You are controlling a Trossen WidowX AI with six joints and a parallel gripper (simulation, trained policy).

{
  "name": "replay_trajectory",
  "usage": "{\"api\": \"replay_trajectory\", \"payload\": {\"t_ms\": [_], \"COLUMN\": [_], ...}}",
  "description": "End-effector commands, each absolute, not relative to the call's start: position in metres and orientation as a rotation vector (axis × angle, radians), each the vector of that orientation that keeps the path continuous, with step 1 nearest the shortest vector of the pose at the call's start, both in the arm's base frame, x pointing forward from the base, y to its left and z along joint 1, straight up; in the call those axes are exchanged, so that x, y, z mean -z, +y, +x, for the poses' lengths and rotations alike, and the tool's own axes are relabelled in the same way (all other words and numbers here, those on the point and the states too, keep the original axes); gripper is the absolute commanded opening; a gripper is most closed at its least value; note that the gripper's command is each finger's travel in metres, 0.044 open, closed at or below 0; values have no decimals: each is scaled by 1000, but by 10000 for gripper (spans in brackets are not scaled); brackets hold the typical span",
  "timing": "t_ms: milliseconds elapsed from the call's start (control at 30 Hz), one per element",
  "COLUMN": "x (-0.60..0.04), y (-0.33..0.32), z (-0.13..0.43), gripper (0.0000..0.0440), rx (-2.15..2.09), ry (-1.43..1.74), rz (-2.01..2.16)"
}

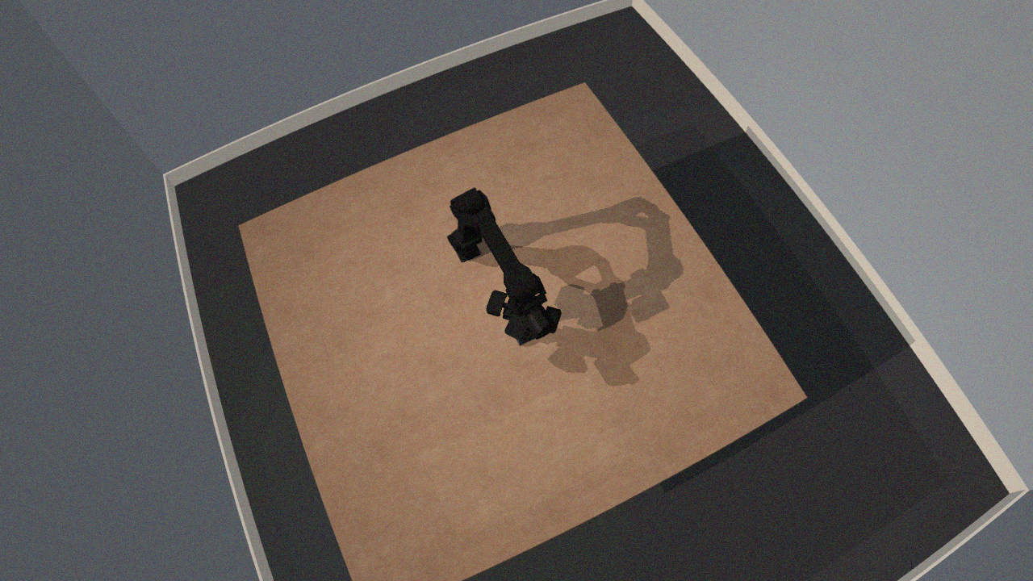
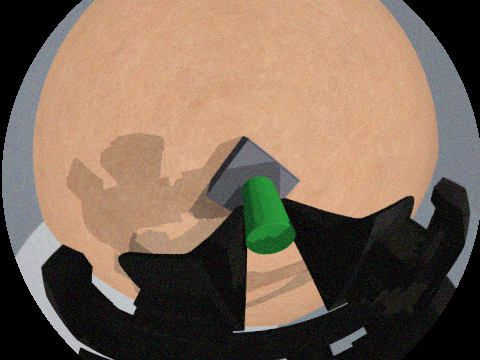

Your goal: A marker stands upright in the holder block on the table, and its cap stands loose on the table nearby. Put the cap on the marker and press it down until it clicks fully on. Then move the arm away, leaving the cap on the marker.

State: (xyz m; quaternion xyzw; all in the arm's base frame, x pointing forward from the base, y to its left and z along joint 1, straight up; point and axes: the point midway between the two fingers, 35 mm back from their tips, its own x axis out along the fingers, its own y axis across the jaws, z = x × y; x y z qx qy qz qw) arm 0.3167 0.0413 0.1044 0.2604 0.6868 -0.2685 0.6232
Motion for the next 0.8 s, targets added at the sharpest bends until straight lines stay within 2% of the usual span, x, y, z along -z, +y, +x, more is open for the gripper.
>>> {"api": "replay_trajectory", "payload": {"t_ms": [0,767], "x": [-89,-87], "y": [38,36], "z": [307,305], "gripper": [110,150], "rx": [643,624], "ry": [1627,1630], "rz": [562,535]}}
